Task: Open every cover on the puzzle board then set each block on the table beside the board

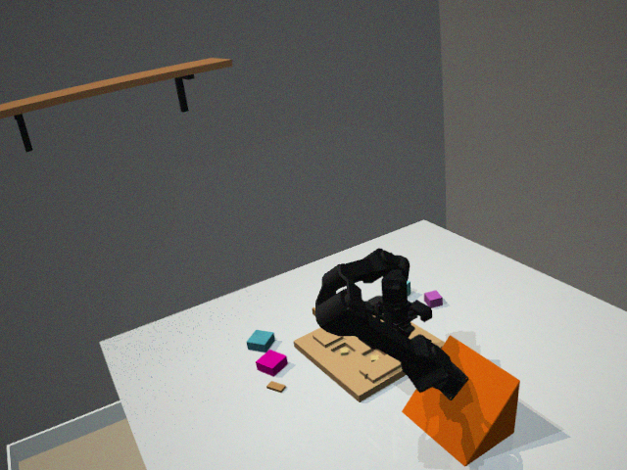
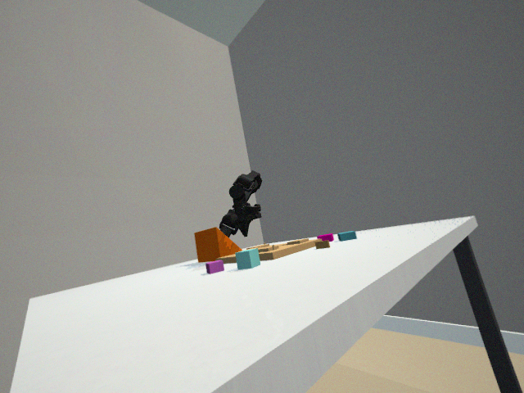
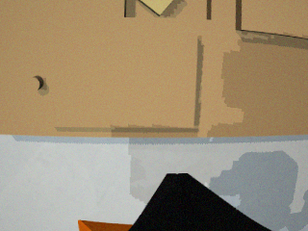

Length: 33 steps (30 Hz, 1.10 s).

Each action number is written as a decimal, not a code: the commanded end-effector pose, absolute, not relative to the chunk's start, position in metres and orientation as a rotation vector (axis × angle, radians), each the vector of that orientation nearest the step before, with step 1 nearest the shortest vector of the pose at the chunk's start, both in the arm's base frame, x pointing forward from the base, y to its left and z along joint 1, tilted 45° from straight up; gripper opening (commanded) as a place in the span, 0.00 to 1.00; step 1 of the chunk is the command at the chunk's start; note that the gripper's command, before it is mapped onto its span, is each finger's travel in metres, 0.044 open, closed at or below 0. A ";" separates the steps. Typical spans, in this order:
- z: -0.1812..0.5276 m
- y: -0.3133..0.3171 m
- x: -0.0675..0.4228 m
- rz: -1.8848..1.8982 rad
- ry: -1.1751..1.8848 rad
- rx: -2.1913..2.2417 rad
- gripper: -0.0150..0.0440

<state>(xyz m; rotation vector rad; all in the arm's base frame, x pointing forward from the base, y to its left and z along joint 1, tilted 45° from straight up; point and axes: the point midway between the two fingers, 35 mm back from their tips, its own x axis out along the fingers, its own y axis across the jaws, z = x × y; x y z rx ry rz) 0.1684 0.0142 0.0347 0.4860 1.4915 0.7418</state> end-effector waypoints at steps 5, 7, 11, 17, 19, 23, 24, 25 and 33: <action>0.034 0.014 0.167 0.746 1.494 0.480 0.25; 0.034 0.014 0.167 0.746 1.494 0.480 0.25; 0.034 0.014 0.167 0.746 1.494 0.480 0.25; 0.031 0.017 0.167 0.745 1.494 0.479 0.25; 0.030 0.018 0.167 0.745 1.494 0.479 0.25; 0.027 0.021 0.167 0.744 1.494 0.478 0.25; 0.026 0.022 0.167 0.744 1.494 0.478 0.25; 0.025 0.022 0.167 0.744 1.494 0.478 0.25; 0.019 0.028 0.167 0.743 1.494 0.478 0.25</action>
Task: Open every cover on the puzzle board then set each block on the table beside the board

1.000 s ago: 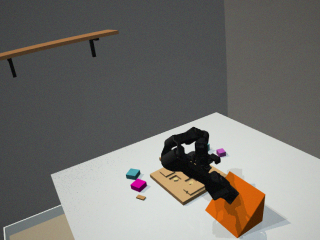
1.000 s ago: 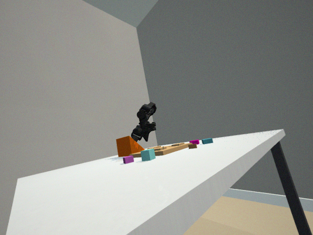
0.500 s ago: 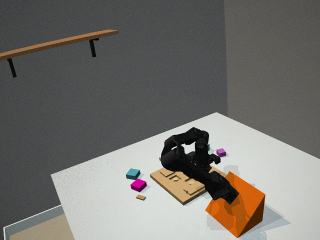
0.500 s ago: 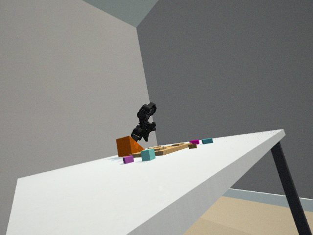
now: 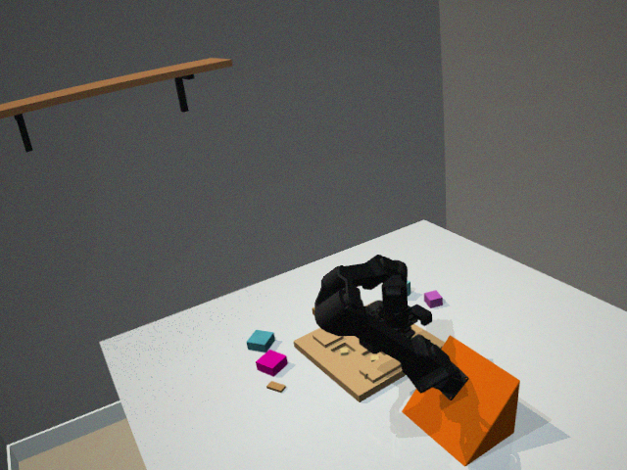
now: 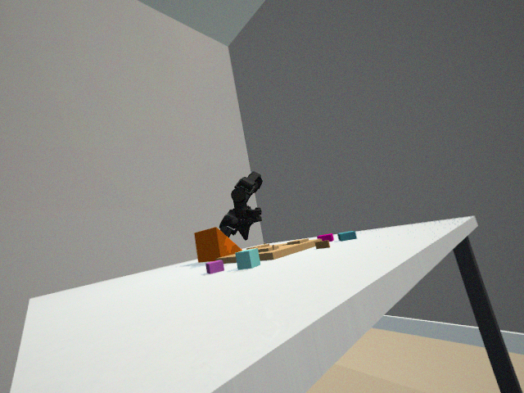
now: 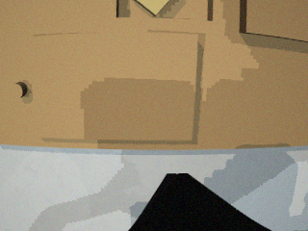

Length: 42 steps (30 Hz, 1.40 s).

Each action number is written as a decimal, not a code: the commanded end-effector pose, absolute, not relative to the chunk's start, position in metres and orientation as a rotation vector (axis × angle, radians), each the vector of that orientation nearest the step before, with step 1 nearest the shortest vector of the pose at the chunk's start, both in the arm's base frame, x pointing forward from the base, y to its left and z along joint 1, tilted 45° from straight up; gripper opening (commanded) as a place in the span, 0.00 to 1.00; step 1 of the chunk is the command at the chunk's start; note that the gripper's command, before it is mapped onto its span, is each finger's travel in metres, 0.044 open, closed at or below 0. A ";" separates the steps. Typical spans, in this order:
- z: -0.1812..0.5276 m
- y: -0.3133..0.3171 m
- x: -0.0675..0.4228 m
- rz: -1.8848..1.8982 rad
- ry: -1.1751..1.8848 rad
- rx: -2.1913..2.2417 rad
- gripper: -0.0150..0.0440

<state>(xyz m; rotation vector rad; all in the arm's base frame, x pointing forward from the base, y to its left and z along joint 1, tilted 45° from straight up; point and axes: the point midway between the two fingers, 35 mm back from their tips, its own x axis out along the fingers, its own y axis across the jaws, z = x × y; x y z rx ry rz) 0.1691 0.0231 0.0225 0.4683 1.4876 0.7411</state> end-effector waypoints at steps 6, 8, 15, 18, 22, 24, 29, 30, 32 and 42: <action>0.015 0.032 0.167 0.743 1.494 0.478 0.25; 0.013 0.033 0.167 0.743 1.494 0.478 0.25; 0.009 0.038 0.166 0.743 1.494 0.478 0.25; 0.006 0.040 0.165 0.743 1.493 0.478 0.25; 0.004 0.043 0.165 0.744 1.493 0.479 0.25; 0.003 0.045 0.165 0.744 1.493 0.479 0.25; -0.001 0.048 0.164 0.745 1.493 0.479 0.25; -0.001 0.049 0.163 0.745 1.493 0.480 0.25; -0.003 0.050 0.163 0.746 1.493 0.480 0.25; -0.007 0.056 0.161 0.748 1.493 0.481 0.25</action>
